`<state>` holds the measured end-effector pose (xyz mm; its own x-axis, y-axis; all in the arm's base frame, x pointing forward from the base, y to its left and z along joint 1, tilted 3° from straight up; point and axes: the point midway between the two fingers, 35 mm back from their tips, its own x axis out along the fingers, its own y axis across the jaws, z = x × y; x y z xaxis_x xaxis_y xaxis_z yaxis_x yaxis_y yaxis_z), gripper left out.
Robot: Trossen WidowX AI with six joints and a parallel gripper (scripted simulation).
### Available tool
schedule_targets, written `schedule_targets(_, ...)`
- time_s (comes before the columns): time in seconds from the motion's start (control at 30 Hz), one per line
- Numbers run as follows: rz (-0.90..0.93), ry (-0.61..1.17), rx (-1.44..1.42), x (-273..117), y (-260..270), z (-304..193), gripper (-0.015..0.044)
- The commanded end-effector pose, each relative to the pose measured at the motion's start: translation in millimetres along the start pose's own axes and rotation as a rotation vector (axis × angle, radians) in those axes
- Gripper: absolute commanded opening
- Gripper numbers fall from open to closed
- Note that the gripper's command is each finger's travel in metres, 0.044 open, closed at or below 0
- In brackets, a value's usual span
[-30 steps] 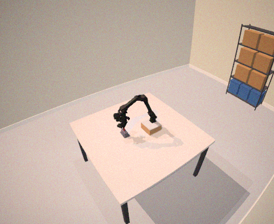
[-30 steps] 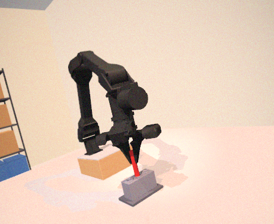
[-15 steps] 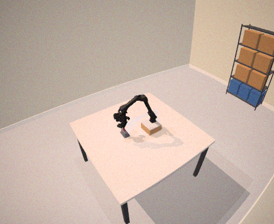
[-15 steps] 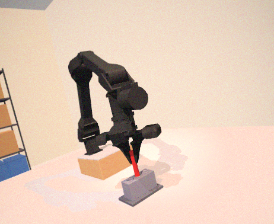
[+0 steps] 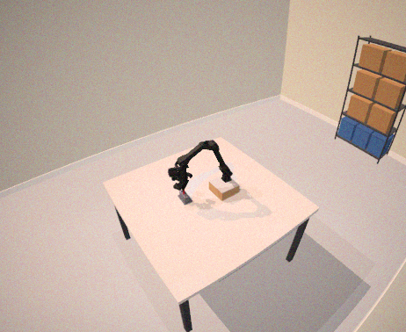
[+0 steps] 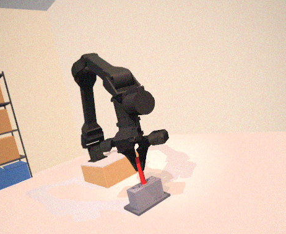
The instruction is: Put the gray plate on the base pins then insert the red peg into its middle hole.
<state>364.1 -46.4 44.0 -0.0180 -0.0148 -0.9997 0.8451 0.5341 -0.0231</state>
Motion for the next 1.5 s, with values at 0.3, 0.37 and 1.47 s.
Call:
schedule_targets(0.3, -0.001, 0.001, 0.001, 1.3, -0.2, 0.2, 0.0000)
schedule_targets(0.37, -0.001, 0.001, 0.001, 1.3, -0.2, 0.2, 0.0000)
schedule_targets(1.47, 0.000, 0.000, -0.001, 0.9, -0.1, -0.4, 0.0079)
